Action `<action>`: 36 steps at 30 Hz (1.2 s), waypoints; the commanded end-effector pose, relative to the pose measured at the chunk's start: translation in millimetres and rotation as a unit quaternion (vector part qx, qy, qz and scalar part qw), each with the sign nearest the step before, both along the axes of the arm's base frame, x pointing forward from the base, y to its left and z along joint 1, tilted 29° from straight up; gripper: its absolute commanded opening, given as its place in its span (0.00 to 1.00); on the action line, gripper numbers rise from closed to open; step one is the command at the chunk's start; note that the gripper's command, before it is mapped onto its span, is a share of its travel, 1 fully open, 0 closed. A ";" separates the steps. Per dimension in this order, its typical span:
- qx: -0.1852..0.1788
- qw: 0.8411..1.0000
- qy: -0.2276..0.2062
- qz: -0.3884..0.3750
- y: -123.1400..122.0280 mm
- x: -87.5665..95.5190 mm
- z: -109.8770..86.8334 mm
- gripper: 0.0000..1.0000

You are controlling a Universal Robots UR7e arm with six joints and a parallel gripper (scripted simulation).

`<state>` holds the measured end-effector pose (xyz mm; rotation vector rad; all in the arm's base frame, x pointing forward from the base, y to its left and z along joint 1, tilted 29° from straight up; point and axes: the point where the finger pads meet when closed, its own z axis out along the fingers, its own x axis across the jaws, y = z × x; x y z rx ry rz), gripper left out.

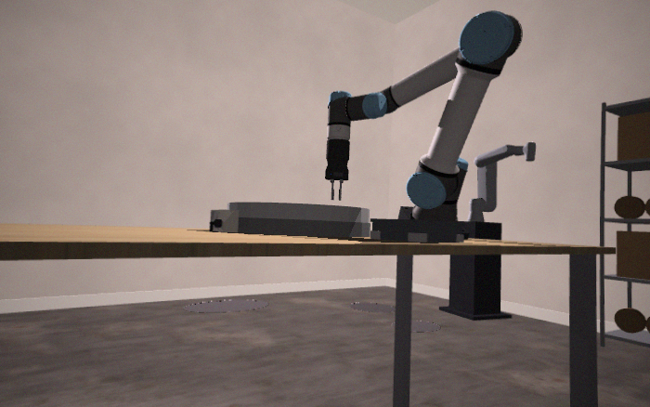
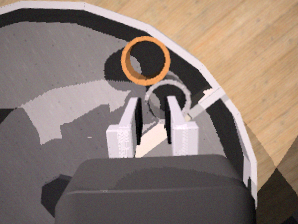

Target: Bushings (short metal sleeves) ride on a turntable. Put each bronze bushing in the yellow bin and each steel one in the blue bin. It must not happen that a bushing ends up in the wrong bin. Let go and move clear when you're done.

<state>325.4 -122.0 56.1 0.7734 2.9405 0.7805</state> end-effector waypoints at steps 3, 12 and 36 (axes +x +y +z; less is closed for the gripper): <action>0.000 1.000 0.000 -0.001 6.0 2.6 -13.5 0.45; -0.001 1.000 0.000 0.000 4.6 2.3 -11.2 0.45; 0.000 1.000 0.000 -0.001 6.0 2.6 -13.5 0.45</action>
